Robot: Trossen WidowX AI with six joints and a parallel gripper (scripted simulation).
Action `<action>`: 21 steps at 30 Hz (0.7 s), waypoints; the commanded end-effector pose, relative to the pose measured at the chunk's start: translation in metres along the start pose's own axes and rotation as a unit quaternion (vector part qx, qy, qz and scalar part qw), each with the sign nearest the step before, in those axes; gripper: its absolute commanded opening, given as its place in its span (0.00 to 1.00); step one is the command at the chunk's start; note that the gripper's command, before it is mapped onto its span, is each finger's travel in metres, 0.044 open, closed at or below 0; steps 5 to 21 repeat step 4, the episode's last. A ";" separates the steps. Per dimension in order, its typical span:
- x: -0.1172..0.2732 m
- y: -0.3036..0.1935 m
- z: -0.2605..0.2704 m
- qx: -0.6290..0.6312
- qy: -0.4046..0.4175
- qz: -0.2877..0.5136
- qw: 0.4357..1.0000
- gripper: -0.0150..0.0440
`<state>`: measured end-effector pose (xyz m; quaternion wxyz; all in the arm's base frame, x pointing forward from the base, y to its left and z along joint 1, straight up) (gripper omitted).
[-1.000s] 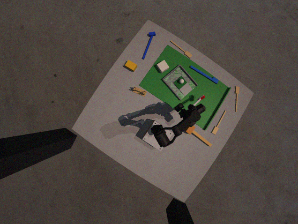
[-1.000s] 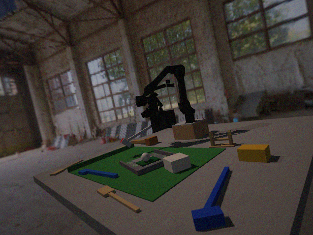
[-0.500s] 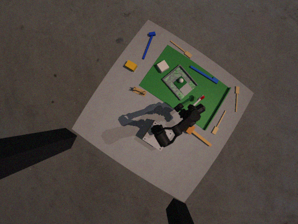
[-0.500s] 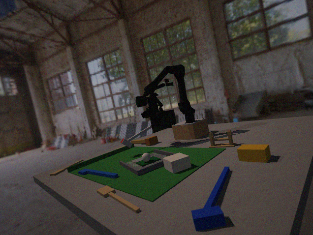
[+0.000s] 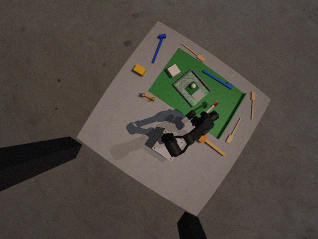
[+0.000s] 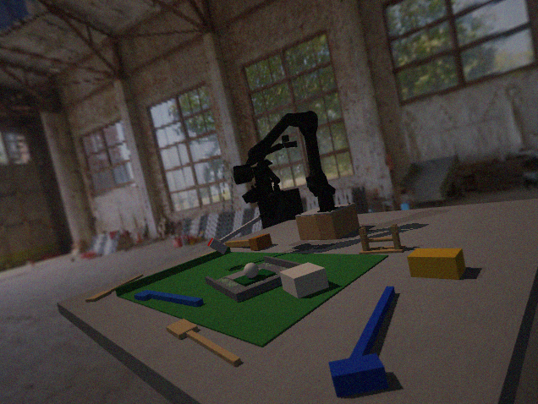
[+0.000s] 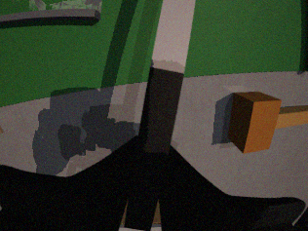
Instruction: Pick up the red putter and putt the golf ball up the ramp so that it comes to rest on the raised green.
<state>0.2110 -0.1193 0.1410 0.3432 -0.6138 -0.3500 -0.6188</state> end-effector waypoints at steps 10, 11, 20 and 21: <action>0.000 0.001 0.000 0.000 0.000 -0.001 1.000 0.25; 0.000 0.001 0.000 0.000 0.000 -0.001 1.000 0.25; 0.000 0.001 0.000 0.000 0.000 -0.001 1.000 0.25; 0.000 0.001 0.000 0.000 0.000 -0.001 1.000 0.25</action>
Point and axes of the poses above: the point midway between the two fingers, 35 mm back from their tips, its own x axis back along the fingers, its own z axis across the jaws, y = z × x, the point moved 8 cm from there along x, back along the fingers, and after that the axes turned 12 degrees about -x, right-handed, at the moved point
